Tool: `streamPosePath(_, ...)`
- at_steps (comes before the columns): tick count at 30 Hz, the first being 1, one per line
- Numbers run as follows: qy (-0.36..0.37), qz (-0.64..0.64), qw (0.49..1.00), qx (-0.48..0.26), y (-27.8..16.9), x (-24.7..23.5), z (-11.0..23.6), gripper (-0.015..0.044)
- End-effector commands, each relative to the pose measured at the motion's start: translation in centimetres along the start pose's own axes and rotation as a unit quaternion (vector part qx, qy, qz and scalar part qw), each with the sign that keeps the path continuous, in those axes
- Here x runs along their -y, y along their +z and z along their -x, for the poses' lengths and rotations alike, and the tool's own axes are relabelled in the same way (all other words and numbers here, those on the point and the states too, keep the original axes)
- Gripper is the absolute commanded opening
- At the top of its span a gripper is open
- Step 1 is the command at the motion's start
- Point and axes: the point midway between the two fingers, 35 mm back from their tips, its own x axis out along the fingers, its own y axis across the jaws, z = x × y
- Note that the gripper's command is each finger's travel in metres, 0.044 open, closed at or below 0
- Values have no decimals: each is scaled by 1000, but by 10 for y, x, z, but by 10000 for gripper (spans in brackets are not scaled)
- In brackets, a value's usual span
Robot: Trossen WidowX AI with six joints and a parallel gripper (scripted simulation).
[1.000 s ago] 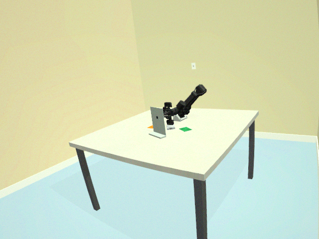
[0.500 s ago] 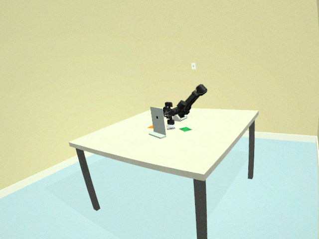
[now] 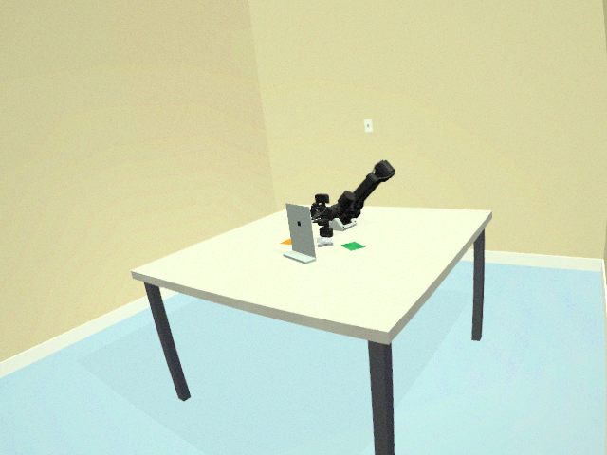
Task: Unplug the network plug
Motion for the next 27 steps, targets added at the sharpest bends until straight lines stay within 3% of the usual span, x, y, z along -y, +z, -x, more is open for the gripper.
streamPosePath(1, 3, -2, 1000, 1, 0, -1, 2, 0)
streamPosePath(27, 3, -2, 1000, 1, -3, -1, 10, 0)
